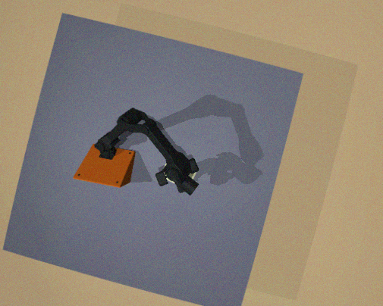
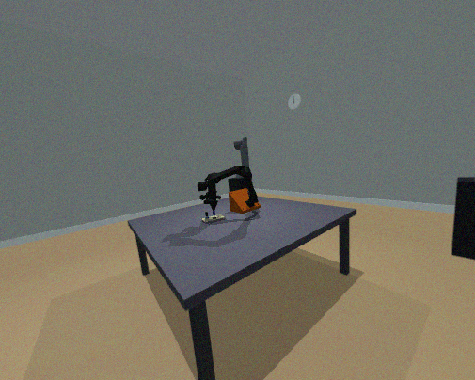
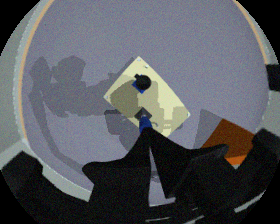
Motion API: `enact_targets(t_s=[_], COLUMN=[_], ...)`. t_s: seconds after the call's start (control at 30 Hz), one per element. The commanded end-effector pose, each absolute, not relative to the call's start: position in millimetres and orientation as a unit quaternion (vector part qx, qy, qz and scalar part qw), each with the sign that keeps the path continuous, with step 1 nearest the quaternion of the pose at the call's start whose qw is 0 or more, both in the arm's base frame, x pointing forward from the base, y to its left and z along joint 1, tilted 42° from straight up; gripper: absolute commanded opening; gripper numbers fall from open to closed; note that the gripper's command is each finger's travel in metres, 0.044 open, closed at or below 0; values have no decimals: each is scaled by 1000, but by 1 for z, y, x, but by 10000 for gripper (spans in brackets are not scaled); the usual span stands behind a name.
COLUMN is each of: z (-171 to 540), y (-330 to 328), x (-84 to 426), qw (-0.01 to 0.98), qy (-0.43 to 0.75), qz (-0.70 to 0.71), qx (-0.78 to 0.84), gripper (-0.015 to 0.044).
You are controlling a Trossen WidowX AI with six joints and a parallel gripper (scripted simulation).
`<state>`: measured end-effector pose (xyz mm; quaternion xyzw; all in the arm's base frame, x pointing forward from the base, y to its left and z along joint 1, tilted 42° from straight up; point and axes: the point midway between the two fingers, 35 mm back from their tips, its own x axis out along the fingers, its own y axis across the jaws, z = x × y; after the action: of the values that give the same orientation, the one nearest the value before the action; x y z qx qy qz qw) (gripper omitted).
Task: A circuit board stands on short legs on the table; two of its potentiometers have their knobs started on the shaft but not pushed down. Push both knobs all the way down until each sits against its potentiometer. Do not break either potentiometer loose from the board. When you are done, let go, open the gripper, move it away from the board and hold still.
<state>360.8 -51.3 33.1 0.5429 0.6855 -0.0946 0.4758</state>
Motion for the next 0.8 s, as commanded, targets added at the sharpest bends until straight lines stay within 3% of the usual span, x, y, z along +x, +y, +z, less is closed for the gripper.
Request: enact_targets(t_s=[0.0, 0.77], z=[20, 16], y=[-35, -32], x=[364, 364], qw=[472, 472], qy=[695, 695], qz=[-86, -85], qx=[536, 536], gripper=[0, 0])
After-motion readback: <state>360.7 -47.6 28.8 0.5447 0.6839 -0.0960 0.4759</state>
